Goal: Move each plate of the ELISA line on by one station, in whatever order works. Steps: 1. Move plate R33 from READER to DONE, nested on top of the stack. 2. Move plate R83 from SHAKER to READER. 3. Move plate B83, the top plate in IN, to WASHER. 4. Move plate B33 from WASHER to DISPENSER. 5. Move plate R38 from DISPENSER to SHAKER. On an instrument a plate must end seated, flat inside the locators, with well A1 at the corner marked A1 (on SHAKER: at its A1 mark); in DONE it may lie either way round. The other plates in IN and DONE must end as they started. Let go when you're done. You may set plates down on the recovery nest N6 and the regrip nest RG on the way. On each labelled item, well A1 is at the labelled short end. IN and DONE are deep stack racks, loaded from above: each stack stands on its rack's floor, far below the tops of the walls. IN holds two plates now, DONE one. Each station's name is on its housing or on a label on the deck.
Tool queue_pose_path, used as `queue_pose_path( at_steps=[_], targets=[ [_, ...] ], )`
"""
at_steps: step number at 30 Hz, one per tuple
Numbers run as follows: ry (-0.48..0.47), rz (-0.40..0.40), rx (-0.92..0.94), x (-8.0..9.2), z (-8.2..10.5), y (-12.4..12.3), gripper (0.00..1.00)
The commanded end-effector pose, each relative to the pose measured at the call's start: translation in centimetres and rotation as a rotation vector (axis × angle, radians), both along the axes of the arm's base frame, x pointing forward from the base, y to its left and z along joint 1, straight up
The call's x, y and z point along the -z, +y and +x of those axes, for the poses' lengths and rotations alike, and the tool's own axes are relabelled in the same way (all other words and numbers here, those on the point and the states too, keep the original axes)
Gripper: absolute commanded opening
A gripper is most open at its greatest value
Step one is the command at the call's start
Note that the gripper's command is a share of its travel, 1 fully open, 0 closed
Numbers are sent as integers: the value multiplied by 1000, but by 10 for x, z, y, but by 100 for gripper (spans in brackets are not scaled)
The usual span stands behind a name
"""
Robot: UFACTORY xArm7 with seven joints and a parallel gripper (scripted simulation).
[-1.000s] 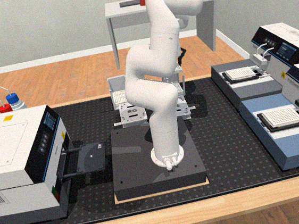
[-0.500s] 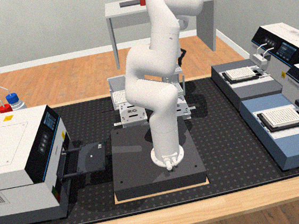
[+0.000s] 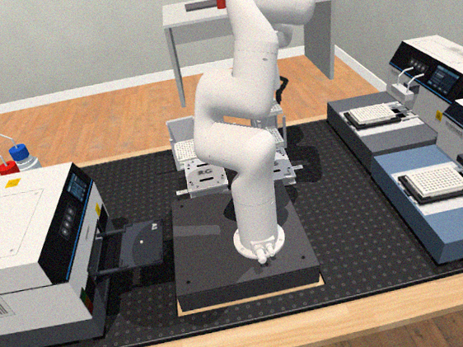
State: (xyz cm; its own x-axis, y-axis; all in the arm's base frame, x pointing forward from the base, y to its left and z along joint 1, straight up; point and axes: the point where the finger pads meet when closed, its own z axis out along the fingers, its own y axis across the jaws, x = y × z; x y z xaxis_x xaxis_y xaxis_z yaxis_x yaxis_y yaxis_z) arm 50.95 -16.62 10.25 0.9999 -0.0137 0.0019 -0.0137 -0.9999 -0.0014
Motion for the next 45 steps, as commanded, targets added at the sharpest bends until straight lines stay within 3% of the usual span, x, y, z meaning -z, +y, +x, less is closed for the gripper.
queue_pose_path(
  at_steps=[1, 45],
  targets=[
    [-4, -2, 0, 1, 1, 0, 0],
    [-4, -2, 0, 26, 2, 0, 0]
  ],
)
